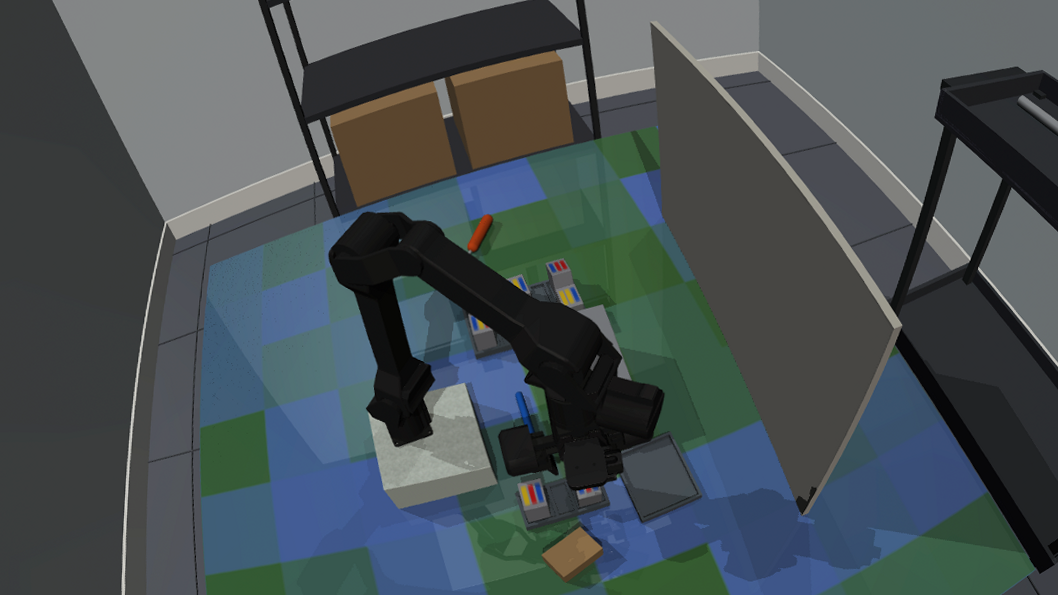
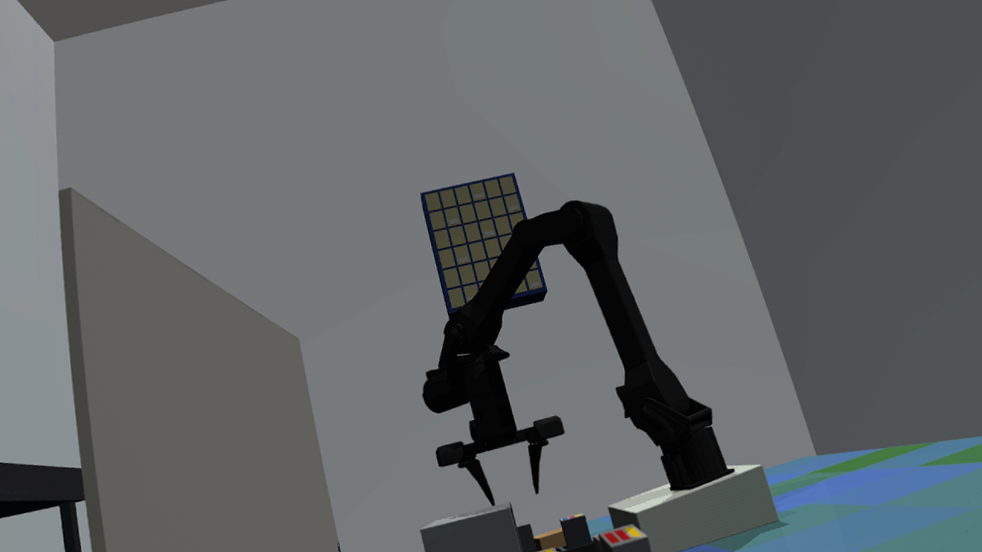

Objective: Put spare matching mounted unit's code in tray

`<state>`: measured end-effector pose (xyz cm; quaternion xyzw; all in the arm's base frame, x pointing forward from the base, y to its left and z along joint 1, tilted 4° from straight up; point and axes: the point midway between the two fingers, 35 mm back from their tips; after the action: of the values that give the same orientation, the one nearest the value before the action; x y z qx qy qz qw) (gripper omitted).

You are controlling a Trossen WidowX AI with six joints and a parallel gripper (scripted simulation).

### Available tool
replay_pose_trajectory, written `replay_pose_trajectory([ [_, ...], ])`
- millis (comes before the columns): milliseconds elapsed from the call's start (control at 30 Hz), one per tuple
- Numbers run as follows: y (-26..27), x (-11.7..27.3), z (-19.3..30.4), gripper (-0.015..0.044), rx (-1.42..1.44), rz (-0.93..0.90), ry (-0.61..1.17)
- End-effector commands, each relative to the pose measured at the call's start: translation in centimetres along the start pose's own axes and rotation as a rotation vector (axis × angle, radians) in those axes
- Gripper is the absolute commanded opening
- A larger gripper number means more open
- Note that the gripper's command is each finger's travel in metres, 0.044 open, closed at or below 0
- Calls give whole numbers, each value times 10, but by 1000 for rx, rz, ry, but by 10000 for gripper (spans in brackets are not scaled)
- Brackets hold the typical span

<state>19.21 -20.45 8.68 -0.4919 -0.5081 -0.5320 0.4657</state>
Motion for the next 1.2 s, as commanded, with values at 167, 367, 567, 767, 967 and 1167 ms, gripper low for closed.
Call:
replay_pose_trajectory([
  [167, 3, -5, -1, 300, -5, -10, -3],
  [367, 4, -15, -2, 300, -5, -10, -3],
  [567, 4, -25, -3, 300, -5, -10, -3],
  [767, 5, -34, -4, 300, -5, -10, -3],
  [967, 5, -44, -4, 300, -5, -10, -3],
  [1167, 5, -54, -4, 300, -5, -10, -2],
])
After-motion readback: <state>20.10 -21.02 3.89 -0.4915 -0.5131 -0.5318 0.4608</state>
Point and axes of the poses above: the point midway between the two fingers, 35 mm back from their tips, its own x axis back along the fingers, its own y axis across the jaws, z = x × y, and after that the axes turned 9 degrees about x, right-handed
